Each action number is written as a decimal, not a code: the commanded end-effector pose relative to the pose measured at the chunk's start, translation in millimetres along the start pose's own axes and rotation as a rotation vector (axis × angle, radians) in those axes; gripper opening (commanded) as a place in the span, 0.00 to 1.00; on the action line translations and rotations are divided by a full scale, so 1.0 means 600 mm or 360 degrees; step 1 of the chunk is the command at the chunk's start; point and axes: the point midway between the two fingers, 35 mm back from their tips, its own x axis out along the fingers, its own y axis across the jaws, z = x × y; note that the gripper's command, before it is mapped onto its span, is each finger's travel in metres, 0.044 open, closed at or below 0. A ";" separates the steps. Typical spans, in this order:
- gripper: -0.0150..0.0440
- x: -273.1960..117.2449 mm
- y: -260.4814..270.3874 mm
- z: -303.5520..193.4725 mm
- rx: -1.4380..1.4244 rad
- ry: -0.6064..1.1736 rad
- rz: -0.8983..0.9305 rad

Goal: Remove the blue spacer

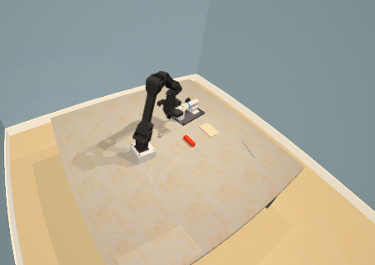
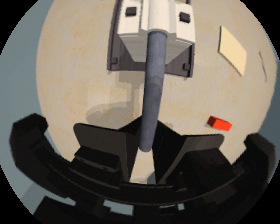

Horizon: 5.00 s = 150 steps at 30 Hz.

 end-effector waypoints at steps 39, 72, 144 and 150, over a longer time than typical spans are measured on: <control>0.25 0.000 0.001 -0.010 0.0003 0.0005 0.0000; 0.25 0.000 0.000 -0.008 0.0003 0.0005 0.0000; 0.25 -0.001 0.000 0.025 0.0003 0.0002 0.0000; 0.25 -0.002 0.000 0.027 0.0003 0.0002 0.0000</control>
